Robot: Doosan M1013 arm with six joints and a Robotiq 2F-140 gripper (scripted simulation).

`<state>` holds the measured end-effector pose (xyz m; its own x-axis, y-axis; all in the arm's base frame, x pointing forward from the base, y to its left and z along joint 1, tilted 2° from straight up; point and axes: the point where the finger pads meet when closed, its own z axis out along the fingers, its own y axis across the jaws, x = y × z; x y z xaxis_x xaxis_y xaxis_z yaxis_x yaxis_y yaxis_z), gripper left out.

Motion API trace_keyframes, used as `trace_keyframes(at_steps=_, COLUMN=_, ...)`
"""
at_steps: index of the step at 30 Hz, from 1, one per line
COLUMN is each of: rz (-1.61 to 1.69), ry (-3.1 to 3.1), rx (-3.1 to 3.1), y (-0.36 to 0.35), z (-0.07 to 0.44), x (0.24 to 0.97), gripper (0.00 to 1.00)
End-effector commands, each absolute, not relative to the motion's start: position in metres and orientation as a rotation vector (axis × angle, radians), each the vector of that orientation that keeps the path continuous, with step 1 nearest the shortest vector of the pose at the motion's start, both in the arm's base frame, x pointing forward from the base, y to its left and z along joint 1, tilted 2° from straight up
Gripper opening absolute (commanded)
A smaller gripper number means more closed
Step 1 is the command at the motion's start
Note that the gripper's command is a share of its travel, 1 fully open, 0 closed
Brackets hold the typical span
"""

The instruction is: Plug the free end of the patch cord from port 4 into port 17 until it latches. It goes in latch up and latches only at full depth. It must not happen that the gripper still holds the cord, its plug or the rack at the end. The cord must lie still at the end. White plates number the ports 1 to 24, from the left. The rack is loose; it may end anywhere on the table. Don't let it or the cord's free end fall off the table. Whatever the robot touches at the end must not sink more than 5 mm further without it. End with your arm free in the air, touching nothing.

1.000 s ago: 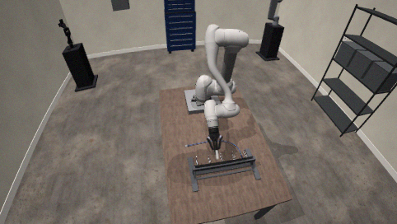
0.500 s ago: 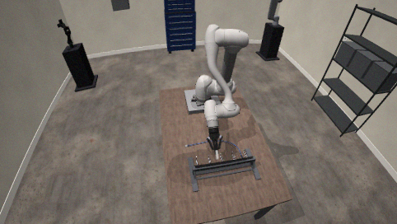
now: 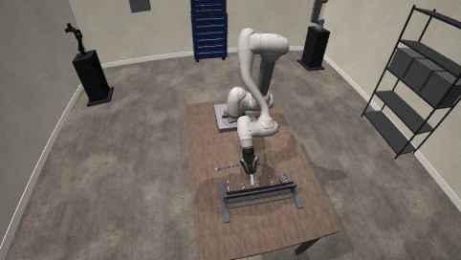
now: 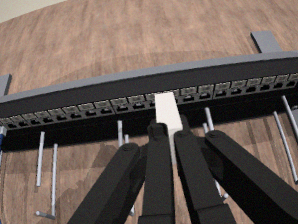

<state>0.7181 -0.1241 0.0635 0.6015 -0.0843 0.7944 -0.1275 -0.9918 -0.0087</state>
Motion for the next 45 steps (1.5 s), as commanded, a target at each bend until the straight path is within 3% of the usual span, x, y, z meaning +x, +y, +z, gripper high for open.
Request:
trace_keyframes(at_steps=1, rz=1.374, ry=-0.173, rx=2.766, y=-0.121, z=0.063, x=0.721, gripper=0.00)
trace_keyframes(at_steps=14, rz=1.374, ry=-0.173, rx=2.766, y=-0.121, z=0.067, x=0.717, gripper=0.00)
trace_keyframes(at_steps=34, rz=1.374, ry=-0.173, rx=2.766, y=-0.109, z=0.141, x=0.619, gripper=0.00)
trace_keyframes(at_steps=45, rz=1.374, ry=-0.173, rx=2.766, y=-0.108, z=0.148, x=0.610, gripper=0.00)
